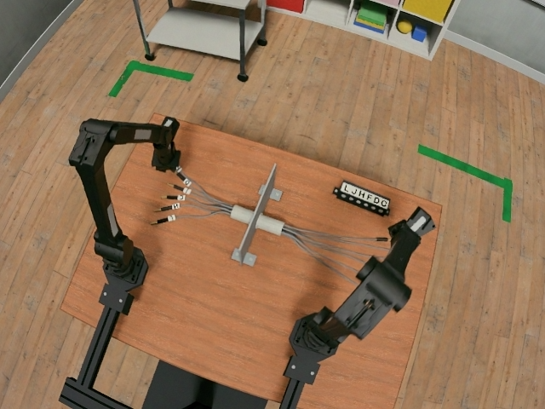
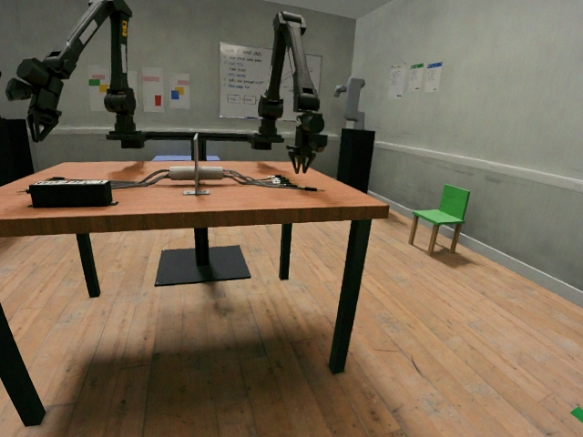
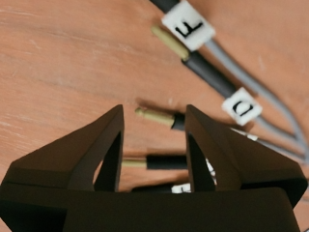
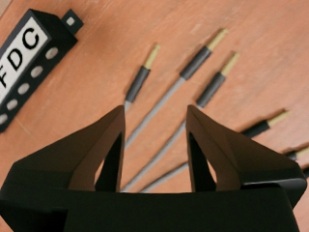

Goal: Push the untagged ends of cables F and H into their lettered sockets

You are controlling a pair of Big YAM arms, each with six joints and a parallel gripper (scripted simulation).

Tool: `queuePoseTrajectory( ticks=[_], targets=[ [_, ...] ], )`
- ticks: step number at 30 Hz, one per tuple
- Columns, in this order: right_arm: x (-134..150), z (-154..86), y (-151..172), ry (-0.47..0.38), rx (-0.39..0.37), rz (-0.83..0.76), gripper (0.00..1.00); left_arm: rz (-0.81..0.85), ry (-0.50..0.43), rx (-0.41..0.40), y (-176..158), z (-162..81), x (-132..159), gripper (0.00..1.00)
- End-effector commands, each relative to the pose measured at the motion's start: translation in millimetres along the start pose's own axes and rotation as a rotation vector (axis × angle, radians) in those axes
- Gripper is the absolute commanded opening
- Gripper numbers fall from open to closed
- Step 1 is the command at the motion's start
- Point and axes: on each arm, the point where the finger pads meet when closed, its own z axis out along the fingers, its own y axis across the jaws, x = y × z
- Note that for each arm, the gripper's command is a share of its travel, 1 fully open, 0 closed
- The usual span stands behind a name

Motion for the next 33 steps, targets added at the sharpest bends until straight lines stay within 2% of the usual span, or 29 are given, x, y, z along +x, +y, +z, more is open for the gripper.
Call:
queuePoseTrajectory(
  ticks=[1,6,8,23,25,29,33],
  targets=[
    [-16.4,16.1,18.5,0.032,-0.002,0.119,0.35,0.256,-0.046,0.012,-7.9,-7.9,3.8,0.35],
    [-10.4,41.3,27.6,0.102,0.023,0.208,0.35,0.466,-0.049,0.009,-10.0,-3.8,23.0,0.35],
    [-10.4,41.3,27.6,0.102,0.023,0.208,0.35,0.466,-0.049,0.009,-10.0,-3.8,23.0,0.35],
    [27.1,109.6,33.0,0.296,0.211,0.439,0.35,1.120,-0.059,-0.003,-10.8,7.4,84.1,0.35],
    [27.1,109.6,33.0,0.296,0.211,0.439,0.35,1.120,-0.059,-0.003,-10.8,7.4,84.1,0.35],
    [39.3,121.7,33.7,0.337,0.260,0.461,0.35,1.271,-0.047,-0.008,-7.8,13.8,108.3,0.35],
    [41.6,125.1,31.6,0.351,0.270,0.446,0.35,1.321,-0.031,-0.006,-3.3,19.2,125.0,0.35]
  ],
)
